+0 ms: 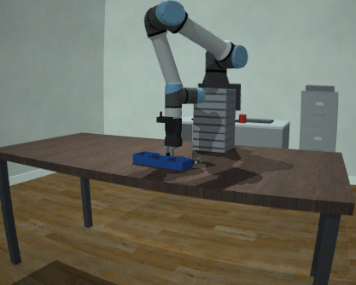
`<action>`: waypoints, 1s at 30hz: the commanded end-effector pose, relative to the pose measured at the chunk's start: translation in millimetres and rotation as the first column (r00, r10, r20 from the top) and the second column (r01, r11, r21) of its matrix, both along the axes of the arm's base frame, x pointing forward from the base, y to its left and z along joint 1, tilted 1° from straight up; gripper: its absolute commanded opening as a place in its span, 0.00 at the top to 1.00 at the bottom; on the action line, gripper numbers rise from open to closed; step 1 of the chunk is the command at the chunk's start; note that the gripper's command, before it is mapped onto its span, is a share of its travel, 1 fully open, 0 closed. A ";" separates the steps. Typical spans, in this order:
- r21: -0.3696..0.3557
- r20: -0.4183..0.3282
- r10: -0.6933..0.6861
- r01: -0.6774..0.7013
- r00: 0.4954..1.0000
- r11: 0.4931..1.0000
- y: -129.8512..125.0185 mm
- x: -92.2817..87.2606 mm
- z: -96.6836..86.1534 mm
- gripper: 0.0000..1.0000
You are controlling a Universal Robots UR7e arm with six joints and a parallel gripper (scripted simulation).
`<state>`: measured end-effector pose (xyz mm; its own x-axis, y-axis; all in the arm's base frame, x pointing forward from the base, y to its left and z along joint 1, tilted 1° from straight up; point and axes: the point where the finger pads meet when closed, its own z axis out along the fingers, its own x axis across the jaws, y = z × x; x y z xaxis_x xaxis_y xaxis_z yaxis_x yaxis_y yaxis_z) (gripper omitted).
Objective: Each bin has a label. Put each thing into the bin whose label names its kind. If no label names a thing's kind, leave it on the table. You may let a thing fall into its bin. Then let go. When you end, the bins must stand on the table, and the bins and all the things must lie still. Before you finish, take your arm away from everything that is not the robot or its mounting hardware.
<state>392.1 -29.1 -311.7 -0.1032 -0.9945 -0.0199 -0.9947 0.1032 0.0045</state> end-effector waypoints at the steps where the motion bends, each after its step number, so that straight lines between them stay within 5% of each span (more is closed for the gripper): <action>1: 0.000 0.001 0.000 0.000 1.000 1.000 -0.2 0.4 0.4 0.51; 21: -0.001 0.001 0.000 0.000 1.000 1.000 -1.4 0.5 60.3 0.51; 30: -0.001 0.001 0.000 0.000 1.000 1.000 -1.4 0.5 60.3 0.51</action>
